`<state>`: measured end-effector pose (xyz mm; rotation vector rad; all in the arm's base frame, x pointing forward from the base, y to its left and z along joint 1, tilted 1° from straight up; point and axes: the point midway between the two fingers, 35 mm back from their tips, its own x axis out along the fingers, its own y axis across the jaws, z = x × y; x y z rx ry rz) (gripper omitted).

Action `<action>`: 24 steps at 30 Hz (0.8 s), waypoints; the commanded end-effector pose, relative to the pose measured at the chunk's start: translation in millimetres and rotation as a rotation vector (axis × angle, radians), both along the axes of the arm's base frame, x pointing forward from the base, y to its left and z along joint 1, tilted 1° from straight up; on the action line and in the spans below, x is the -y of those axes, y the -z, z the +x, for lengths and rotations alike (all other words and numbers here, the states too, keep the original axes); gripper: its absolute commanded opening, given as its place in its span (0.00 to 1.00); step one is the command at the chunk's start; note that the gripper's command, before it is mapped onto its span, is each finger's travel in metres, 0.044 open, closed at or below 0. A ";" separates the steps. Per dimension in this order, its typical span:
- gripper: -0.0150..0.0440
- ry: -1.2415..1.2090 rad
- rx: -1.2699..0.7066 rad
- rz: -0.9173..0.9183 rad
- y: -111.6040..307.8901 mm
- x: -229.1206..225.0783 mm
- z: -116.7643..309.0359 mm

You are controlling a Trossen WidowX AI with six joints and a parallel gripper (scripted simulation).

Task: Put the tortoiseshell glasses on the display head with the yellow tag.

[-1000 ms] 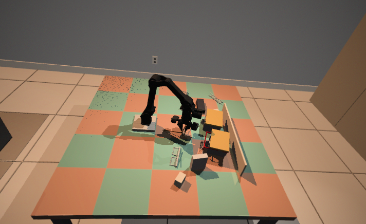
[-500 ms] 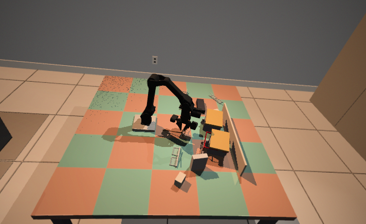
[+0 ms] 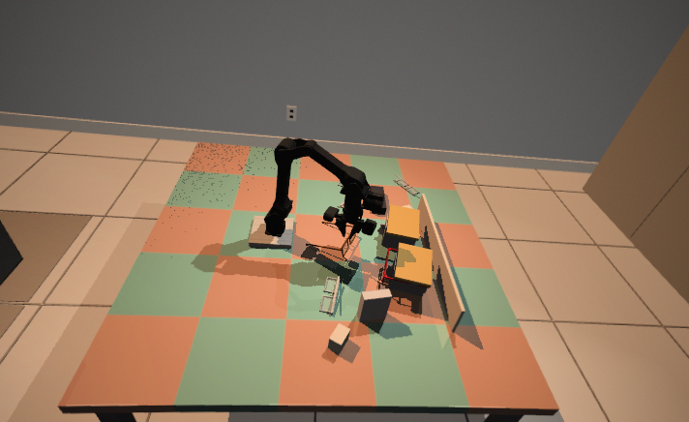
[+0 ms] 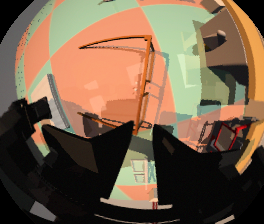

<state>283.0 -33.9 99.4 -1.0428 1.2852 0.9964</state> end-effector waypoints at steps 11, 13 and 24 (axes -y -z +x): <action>0.59 0.001 -0.001 0.001 -0.9 -0.4 -1.9; 0.59 0.006 -0.004 0.004 -3.9 -2.0 -8.6; 0.49 0.006 -0.004 0.004 -3.1 -2.0 -8.5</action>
